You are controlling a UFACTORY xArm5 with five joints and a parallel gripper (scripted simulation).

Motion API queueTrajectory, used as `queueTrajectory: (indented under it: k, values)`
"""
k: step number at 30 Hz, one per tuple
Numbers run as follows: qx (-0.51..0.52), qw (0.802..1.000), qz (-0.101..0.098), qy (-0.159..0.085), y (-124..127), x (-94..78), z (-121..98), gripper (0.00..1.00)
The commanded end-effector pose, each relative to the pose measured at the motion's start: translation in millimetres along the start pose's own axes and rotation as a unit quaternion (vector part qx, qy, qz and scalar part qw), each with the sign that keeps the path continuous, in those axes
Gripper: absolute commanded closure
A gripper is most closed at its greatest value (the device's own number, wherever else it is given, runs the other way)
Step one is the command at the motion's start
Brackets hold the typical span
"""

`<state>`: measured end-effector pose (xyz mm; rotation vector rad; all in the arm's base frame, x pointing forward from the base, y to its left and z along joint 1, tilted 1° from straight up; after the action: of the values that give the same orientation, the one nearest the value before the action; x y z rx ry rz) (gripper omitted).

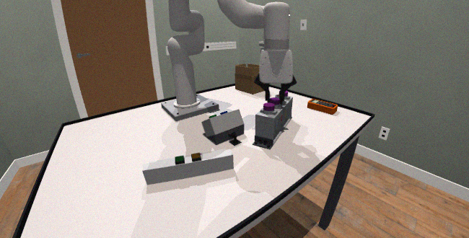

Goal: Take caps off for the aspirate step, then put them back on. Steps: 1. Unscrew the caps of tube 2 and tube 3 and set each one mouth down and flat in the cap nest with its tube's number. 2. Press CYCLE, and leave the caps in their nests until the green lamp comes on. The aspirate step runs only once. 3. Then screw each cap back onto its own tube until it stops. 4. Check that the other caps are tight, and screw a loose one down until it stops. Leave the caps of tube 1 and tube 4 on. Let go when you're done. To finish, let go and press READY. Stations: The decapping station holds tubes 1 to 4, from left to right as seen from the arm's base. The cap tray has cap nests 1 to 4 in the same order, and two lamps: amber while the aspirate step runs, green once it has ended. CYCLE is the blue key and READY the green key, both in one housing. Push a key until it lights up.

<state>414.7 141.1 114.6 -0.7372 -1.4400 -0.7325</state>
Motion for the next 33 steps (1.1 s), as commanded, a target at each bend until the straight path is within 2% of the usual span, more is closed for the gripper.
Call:
queueTrajectory:
  k: [1,3,11,12,24,27,33]
  values:
    - [0.139,0.99,-0.001,-0.005,1.5,1.6,-0.4,1.0]
    - [0.178,0.984,-0.001,-0.005,1.5,1.7,-0.4,1.0]
    - [0.178,0.984,-0.001,-0.005,1.5,1.7,-0.4,1.0]
    - [0.178,0.984,-0.001,-0.005,1.5,1.7,-0.4,0.54]
    - [0.178,0.984,-0.001,-0.005,1.5,1.7,-0.4,0.54]
    - [0.054,0.999,-0.001,-0.005,1.5,1.6,-0.4,0.54]
    - [-0.058,0.998,-0.002,-0.005,1.5,1.6,-0.4,0.54]
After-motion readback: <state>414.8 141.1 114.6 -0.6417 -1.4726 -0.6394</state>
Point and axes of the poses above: the point where the finger pads meet when closed, its own x axis back along the fingers, its own y axis across the jaws, z = x × y, the point moved 1 cm from there along x, back along the fingers, and after that the axes turned 12 degrees about -x, right-handed, at the moved point
